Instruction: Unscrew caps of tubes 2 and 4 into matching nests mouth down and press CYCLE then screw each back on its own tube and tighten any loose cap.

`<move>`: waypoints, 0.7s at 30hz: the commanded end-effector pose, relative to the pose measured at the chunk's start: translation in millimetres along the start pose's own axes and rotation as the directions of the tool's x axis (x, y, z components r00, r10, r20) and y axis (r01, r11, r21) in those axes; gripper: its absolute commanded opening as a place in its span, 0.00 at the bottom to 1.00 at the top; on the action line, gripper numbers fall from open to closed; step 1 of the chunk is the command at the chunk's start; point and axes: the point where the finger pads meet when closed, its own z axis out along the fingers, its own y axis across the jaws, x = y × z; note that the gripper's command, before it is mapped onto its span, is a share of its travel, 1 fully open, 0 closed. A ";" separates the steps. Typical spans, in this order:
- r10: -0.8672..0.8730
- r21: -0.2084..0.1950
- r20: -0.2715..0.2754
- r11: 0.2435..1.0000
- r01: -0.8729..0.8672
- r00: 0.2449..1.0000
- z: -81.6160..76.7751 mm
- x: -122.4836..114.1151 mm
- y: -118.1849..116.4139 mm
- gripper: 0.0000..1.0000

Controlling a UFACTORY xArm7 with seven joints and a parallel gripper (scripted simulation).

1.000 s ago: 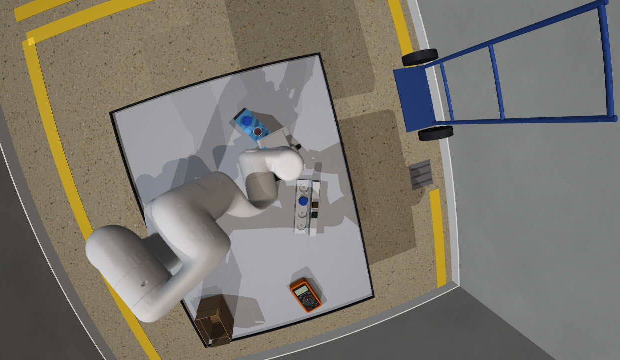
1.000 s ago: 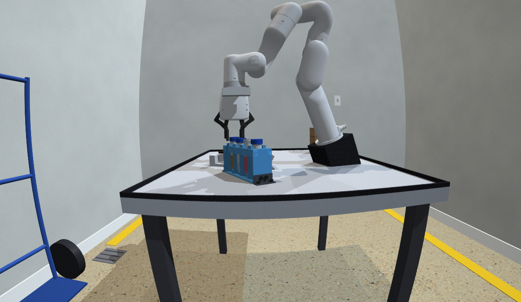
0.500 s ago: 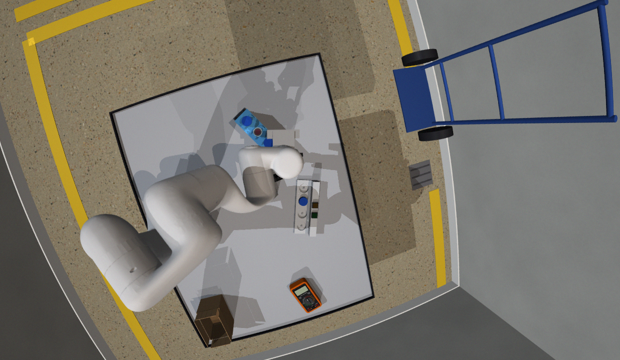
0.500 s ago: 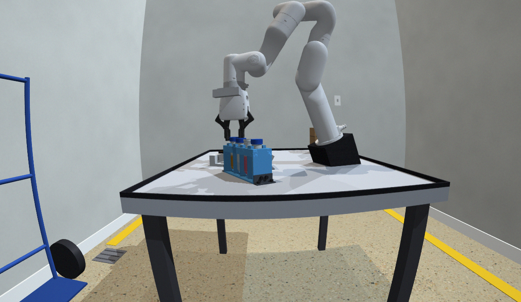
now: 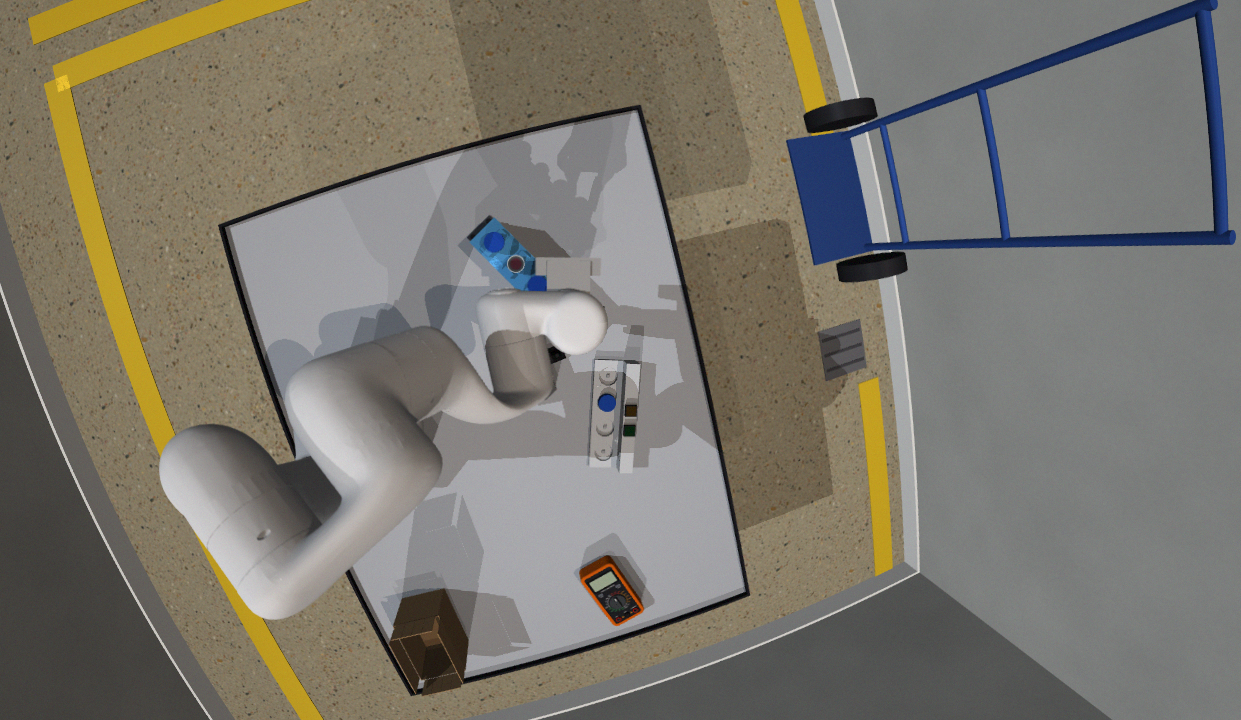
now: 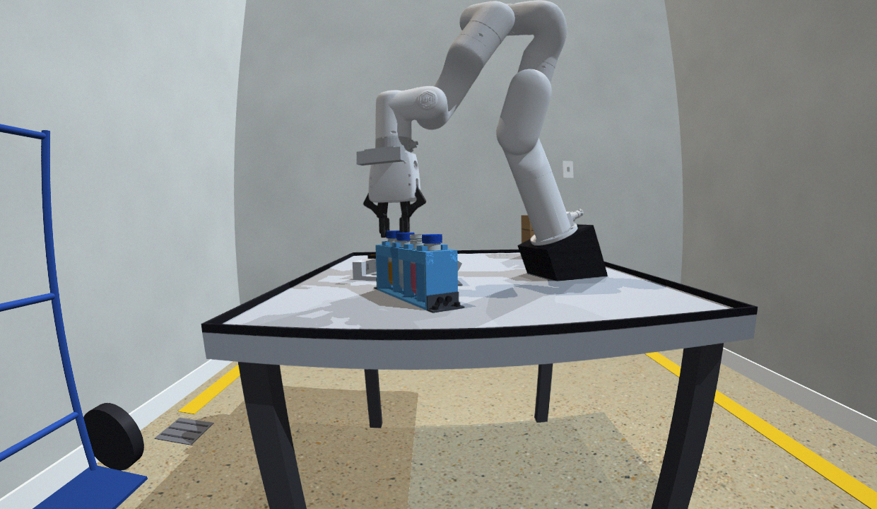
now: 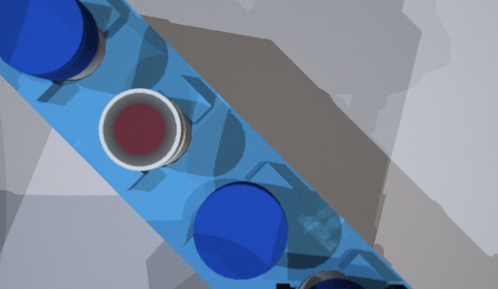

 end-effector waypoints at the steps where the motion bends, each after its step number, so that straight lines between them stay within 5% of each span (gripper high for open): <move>1: -0.050 -0.002 -0.001 0.999 0.050 0.999 -0.8 0.8 0.9 0.00; 13: -0.490 -0.003 0.001 0.872 0.490 0.872 -0.9 0.8 0.9 0.00; 21: -0.774 -0.002 0.003 0.634 0.774 0.634 -1.1 0.8 0.9 0.00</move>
